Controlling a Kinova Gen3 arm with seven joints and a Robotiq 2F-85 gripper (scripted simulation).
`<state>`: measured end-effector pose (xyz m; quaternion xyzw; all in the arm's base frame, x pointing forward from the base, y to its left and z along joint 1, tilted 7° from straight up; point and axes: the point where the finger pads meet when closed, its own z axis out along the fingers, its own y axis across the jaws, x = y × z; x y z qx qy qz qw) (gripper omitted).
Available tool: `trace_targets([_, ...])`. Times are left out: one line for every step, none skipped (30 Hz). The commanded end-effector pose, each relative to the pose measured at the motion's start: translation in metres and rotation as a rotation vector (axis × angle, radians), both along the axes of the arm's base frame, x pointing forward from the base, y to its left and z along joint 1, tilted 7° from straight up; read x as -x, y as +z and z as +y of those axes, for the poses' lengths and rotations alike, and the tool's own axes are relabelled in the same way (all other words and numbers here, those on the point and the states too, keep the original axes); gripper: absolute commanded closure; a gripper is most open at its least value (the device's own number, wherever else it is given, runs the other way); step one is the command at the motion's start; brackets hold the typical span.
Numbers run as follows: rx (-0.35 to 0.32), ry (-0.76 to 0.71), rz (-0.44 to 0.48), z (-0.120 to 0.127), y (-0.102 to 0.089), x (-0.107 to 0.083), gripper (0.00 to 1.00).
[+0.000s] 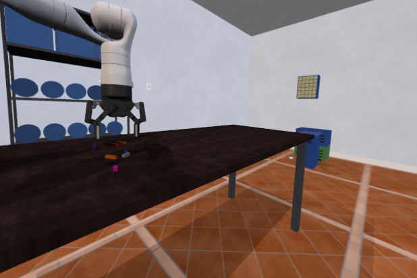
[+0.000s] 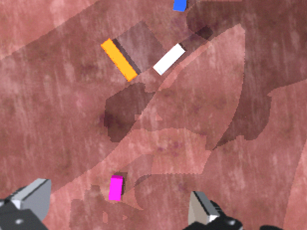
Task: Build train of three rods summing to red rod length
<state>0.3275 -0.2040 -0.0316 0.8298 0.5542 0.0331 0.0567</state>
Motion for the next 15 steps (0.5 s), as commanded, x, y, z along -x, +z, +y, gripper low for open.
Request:
trace_targets([-0.005,-0.029,-0.005,-0.0131,-0.0029,0.0124,0.00])
trace_targets([-0.005,-0.029,-0.005,-0.0136,-0.0030,0.0129,0.00])
trace_targets([-0.004,-0.029,-0.005,-0.0137,-0.0030,0.0131,0.00])
trace_targets([-0.005,-0.029,-0.005,-0.0137,-0.0030,0.0130,0.00])
trace_targets([-0.005,-0.028,-0.005,-0.0138,-0.0031,0.0128,0.76])
trace_targets([-0.005,-0.028,-0.005,-0.0138,-0.0031,0.0128,0.76])
trace_targets([-0.005,-0.028,-0.005,-0.0138,-0.0031,0.0128,0.76])
trace_targets([-0.005,-0.028,-0.005,-0.0138,-0.0031,0.0128,0.76])
trace_targets([-0.005,-0.028,-0.005,-0.0138,-0.0031,0.0128,0.76])
trace_targets([-0.005,-0.028,-0.005,-0.0138,-0.0031,0.0128,0.76])
trace_targets([-0.005,-0.028,-0.005,-0.0138,-0.0031,0.0128,0.76])
trace_targets([-0.005,-0.028,-0.005,-0.0138,-0.0031,0.0128,0.76])
trace_targets([-0.005,-0.028,-0.005,-0.0138,-0.0031,0.0127,0.76])
trace_targets([-0.005,-0.027,-0.005,-0.0136,-0.0031,0.0126,0.76])
trace_targets([-0.005,-0.027,-0.005,-0.0135,-0.0031,0.0126,0.76])
